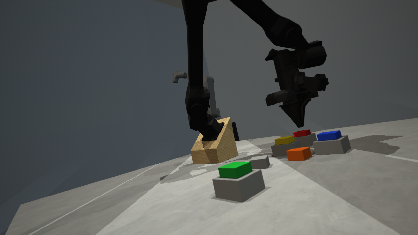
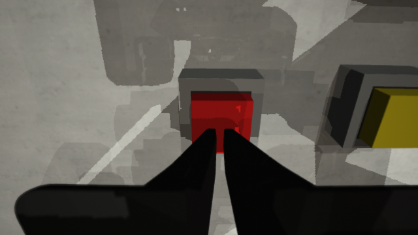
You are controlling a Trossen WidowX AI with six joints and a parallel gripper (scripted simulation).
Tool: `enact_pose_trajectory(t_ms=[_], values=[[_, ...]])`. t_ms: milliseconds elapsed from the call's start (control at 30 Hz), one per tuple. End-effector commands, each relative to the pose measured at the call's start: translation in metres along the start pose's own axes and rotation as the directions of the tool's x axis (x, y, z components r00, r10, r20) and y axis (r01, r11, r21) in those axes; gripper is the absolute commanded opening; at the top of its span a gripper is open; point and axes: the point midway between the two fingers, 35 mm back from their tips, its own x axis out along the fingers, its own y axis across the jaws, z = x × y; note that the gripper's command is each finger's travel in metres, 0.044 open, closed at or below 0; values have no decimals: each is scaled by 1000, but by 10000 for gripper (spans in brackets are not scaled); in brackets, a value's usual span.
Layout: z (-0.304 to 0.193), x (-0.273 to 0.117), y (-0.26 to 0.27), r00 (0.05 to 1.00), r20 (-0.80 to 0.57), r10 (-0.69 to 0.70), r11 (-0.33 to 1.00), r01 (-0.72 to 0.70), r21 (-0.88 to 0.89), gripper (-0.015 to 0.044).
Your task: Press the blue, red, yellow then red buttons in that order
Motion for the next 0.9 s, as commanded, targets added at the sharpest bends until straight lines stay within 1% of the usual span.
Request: enact_pose_trajectory(t_ms=[0, 233, 867], values=[[-1, 8, -1, 1000, 2, -5, 1000, 5, -5, 20], [-1, 18, -2, 1000, 2, -5, 1000, 5, -4, 20], [-1, 18, -2, 1000, 2, -5, 1000, 5, -4, 20]])
